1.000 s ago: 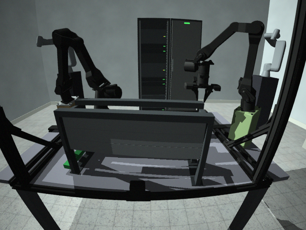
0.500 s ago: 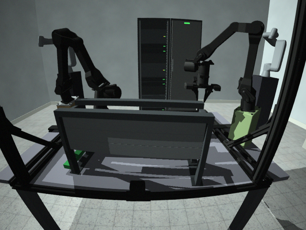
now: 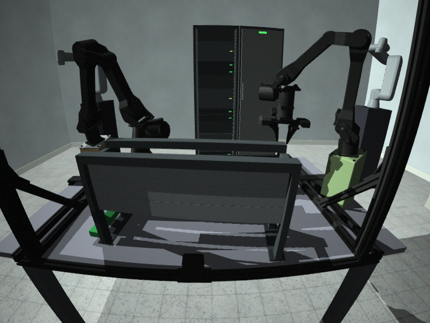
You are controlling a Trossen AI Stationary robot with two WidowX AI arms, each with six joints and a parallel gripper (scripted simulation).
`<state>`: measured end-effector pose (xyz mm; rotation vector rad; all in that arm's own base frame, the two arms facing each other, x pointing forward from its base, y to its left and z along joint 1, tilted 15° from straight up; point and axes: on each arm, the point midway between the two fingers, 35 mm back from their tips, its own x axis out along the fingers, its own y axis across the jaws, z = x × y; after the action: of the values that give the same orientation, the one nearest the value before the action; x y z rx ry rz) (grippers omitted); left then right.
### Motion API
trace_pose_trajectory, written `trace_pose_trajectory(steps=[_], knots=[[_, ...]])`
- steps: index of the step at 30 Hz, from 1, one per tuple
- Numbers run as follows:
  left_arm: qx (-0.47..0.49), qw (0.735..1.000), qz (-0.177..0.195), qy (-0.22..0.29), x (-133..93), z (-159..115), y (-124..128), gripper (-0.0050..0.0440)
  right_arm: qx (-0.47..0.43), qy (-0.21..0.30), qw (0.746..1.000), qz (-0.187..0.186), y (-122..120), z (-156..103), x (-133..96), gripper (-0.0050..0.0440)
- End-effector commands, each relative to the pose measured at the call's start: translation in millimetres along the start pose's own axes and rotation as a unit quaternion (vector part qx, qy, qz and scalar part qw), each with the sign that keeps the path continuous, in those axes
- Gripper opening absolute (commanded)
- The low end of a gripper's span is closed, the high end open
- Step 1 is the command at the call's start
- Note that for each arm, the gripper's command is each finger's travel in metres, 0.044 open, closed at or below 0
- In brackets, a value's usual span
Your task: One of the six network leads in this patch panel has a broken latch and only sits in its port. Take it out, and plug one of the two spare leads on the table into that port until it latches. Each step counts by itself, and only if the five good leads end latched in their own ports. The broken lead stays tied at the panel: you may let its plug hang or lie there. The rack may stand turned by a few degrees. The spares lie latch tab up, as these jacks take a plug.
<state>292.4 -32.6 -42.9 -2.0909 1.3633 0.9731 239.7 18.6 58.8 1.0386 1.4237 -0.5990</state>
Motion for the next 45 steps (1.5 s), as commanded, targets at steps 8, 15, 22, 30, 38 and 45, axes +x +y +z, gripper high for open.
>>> trace_pose_trajectory(steps=[8, 15, 22, 30, 38, 45], knots=[[0.001, 1.000, -0.002, 0.000, -0.8, -0.8, -0.4, 0.0054, 0.000, 0.000, 1.000, 0.000, 0.0, 0.0, 0.0, 0.0176], [0.001, 1.000, -0.002, 0.000, 1.0, -4.3, 0.0, 0.0054, 0.000, 0.000, 1.000, 0.000, 0.0, 0.0, 0.0, 0.0176], [0.001, 1.000, -0.002, 0.000, 1.0, -4.3, 0.0, 0.0054, 0.000, 0.000, 1.000, 0.000, 0.0, 0.0, 0.0, 0.0176], [0.001, 1.000, -0.002, 0.000, 2.8, -7.9, 0.1, 0.0054, 0.000, 0.000, 1.000, 0.000, 0.0, 0.0, 0.0, 0.0176], [0.001, 1.000, -0.002, 0.000, 2.8, -7.9, 0.1, 0.0054, 0.000, 0.000, 1.000, 0.000, 0.0, 0.0, 0.0, 0.0176], [0.001, 1.000, -0.002, 0.000, 4.4, -11.6, 0.0, 0.0054, 0.000, 0.000, 1.000, 0.000, 0.0, 0.0, 0.0, 0.0176]])
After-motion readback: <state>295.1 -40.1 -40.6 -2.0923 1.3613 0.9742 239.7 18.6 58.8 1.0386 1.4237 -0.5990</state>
